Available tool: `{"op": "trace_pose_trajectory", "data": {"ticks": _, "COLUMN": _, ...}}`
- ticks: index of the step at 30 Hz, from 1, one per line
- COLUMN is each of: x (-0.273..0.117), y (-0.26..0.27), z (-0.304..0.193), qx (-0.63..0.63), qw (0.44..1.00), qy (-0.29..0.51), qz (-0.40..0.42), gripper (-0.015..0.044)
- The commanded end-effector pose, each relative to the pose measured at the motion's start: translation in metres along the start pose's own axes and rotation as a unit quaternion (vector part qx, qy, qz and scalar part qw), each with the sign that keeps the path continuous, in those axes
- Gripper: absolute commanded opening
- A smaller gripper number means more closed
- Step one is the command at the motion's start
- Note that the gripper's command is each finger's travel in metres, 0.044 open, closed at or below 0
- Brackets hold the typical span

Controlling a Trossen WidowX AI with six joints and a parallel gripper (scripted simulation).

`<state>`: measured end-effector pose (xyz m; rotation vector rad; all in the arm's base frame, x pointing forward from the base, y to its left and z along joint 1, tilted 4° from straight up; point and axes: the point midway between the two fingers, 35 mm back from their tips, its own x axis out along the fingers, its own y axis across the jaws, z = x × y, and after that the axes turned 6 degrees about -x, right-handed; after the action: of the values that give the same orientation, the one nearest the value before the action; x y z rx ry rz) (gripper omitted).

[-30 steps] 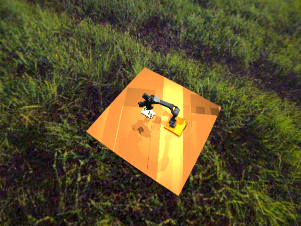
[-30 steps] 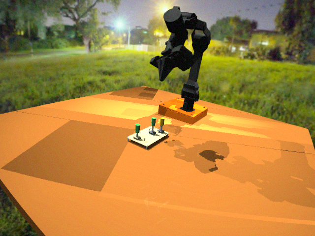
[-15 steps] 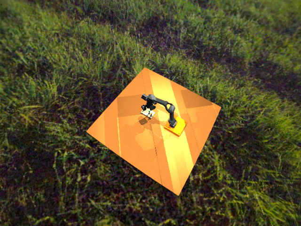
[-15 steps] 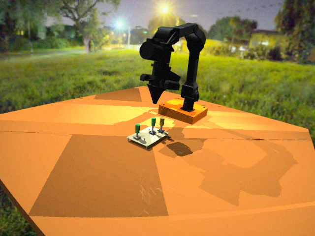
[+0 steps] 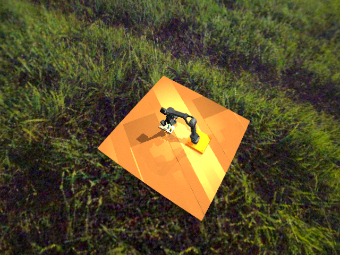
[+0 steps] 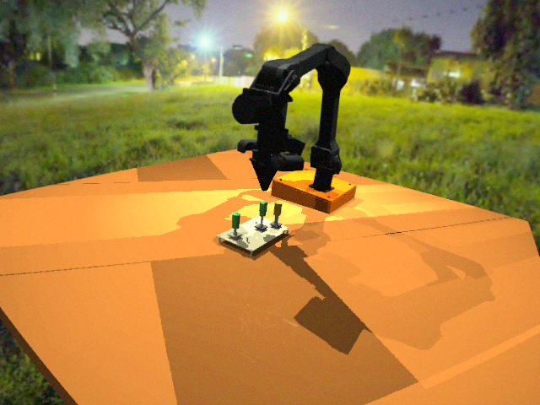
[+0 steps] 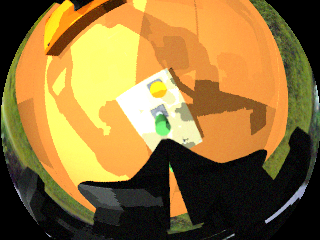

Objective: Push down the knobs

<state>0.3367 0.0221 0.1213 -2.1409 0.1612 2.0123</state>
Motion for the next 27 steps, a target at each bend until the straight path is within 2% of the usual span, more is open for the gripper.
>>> {"op": "trace_pose_trajectory", "data": {"ticks": 1, "x": 0.005, "y": -0.001, "z": 0.001, "qx": -0.002, "qw": 1.000, "qy": -0.006, "qz": -0.001, "gripper": 0.0000}}
{"op": "trace_pose_trajectory", "data": {"ticks": 27, "x": 0.026, "y": -0.001, "z": 0.001, "qx": -0.002, "qw": 1.000, "qy": -0.006, "qz": -0.002, "gripper": 0.0000}}
